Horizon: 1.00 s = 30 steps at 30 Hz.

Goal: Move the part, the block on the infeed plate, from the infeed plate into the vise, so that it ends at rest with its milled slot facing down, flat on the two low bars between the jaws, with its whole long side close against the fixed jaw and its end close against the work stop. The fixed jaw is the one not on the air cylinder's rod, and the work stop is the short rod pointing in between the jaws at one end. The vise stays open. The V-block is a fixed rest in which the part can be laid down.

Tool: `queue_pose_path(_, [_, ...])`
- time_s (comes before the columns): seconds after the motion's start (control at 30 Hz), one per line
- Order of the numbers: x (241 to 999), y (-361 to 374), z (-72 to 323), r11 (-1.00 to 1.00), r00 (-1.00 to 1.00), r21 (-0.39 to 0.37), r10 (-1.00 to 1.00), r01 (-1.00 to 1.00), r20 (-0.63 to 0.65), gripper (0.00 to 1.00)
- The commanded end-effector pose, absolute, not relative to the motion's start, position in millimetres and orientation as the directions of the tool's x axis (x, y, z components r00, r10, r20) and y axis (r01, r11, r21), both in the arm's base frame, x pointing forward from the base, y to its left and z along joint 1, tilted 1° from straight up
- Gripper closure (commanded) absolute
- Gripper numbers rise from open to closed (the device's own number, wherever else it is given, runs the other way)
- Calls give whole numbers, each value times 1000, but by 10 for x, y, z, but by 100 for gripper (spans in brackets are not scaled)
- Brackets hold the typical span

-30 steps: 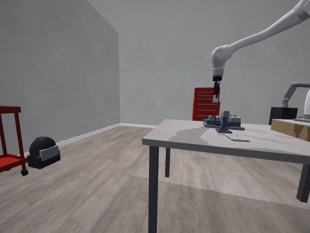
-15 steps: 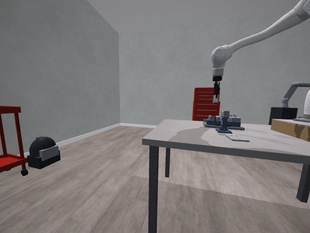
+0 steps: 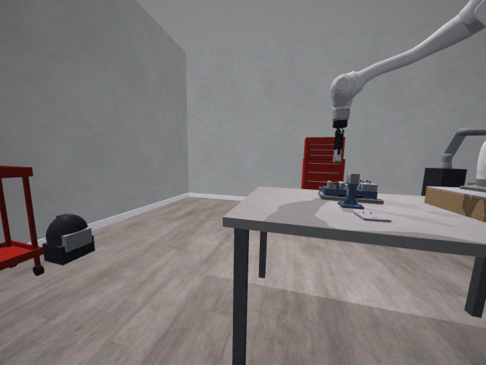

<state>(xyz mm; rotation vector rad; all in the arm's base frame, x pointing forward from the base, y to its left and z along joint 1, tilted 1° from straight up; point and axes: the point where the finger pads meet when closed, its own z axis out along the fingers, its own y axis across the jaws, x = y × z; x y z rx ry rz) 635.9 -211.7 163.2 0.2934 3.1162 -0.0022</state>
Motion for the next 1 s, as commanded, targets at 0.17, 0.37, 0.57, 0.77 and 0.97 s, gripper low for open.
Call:
queue_pose_path(0.17, [6365,-2130,1505,982,-982,2,188,188,-10,100])
queue_pose_path(0.37, [6371,-2133,1402,982,-982,2,188,188,-10,100])
queue_pose_path(0.57, [6375,-2135,1326,982,-982,2,188,188,-10,100])
queue_pose_path(0.77, [6381,-2138,1209,982,-982,2,188,188,-10,100])
queue_pose_path(0.97, [6388,-2142,1096,982,-982,2,188,188,-10,100])
